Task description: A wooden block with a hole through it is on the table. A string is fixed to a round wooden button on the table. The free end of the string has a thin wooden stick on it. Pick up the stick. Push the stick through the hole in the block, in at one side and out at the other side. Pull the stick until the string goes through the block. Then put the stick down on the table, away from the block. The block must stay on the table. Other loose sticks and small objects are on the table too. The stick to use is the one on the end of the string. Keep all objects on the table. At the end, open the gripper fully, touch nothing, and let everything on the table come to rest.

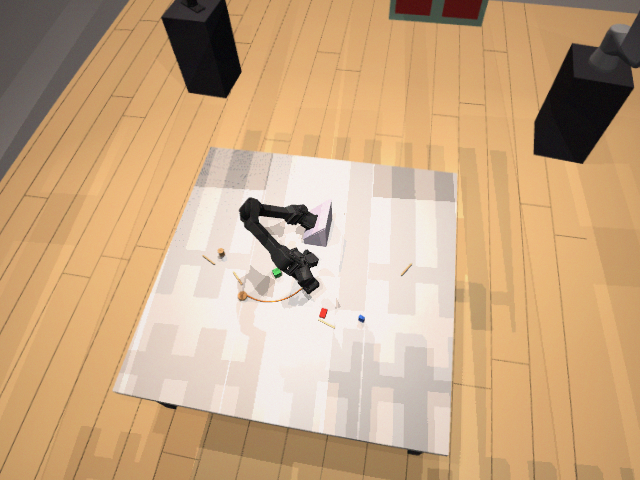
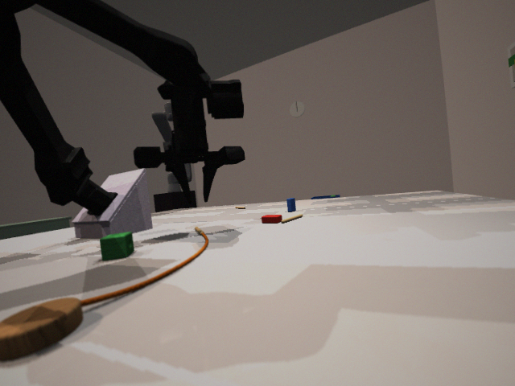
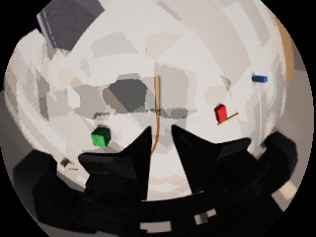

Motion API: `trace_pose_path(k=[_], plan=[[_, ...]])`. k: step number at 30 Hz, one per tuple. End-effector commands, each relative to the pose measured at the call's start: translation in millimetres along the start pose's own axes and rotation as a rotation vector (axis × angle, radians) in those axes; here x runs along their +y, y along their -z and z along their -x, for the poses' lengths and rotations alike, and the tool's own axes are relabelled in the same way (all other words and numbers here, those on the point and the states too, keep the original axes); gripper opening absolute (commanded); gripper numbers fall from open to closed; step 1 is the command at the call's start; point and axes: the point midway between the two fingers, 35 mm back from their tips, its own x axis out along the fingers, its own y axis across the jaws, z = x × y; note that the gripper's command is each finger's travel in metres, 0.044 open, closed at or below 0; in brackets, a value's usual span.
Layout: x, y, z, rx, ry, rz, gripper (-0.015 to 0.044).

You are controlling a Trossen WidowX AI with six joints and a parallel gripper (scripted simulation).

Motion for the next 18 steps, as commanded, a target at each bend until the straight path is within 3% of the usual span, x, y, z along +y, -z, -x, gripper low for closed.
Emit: trace_pose_path(k=[1,18], plan=[[-1,0,-2,-0.003,0.001,0.005,0.0122],[-2,0,-29,-0.004,0.003,0.005,0.0122]])
